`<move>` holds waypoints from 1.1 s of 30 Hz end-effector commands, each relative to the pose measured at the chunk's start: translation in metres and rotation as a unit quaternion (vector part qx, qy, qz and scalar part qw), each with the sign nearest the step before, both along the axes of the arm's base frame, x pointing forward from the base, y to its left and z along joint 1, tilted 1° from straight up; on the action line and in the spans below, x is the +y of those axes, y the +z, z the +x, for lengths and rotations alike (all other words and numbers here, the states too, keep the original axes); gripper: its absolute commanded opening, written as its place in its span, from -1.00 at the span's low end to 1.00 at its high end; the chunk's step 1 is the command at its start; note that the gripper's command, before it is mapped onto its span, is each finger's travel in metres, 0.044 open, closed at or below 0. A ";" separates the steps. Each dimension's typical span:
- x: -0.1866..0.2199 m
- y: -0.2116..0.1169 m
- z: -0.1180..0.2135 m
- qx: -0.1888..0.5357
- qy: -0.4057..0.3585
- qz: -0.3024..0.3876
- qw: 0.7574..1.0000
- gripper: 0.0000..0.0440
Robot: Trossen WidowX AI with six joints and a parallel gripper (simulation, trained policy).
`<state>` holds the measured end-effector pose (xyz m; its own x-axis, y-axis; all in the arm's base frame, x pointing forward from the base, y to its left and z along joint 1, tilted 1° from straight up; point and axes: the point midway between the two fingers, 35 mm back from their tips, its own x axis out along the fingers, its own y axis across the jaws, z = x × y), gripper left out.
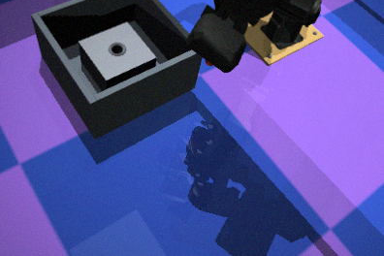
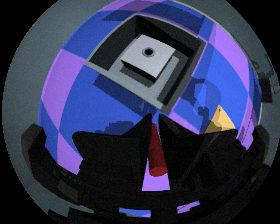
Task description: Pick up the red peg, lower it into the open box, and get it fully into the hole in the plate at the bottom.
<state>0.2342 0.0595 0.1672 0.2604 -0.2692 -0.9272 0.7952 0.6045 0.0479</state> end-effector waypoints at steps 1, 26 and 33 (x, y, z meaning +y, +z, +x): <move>-0.011 0.004 0.013 -0.010 -0.014 -0.006 1.000 -1.00; -0.100 -0.015 0.083 -0.002 -0.041 -0.015 0.999 -1.00; -0.114 -0.031 0.096 0.013 -0.015 -0.007 1.000 -1.00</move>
<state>0.3246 -0.0514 0.1425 0.2302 -0.3037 -0.9245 0.8260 0.5633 0.0207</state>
